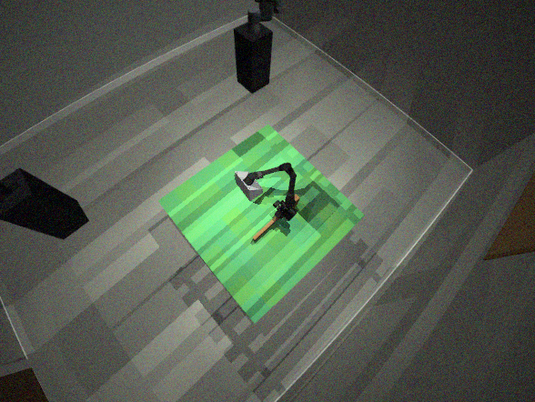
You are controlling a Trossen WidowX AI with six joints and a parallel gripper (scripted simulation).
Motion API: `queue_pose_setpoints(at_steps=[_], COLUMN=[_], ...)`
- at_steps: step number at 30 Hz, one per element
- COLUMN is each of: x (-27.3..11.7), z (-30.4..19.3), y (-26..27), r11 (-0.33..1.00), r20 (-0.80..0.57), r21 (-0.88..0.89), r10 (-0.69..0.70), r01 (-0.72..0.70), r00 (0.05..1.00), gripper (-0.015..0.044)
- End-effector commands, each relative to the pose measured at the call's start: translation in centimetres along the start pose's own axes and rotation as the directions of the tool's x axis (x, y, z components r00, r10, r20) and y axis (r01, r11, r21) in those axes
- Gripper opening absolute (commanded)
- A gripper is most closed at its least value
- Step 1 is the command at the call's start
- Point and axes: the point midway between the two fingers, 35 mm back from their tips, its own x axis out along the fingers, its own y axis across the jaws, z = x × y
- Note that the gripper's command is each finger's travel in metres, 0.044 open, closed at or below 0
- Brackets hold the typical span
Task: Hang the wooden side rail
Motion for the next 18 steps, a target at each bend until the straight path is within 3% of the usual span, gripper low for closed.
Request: queue_pose_setpoints(at_steps=[1,18], x=[-0.4,-0.37], z=[-0.06,-0.26], y=[0.49,0.3], r11=[1.0,1.0], r20=[-0.001,-0.001], r21=[-0.004,-0.004], r10=[0.014,0.014], r01=[-0.014,-0.014], r00=[1.0,1.0], gripper=[0.0,0.0])
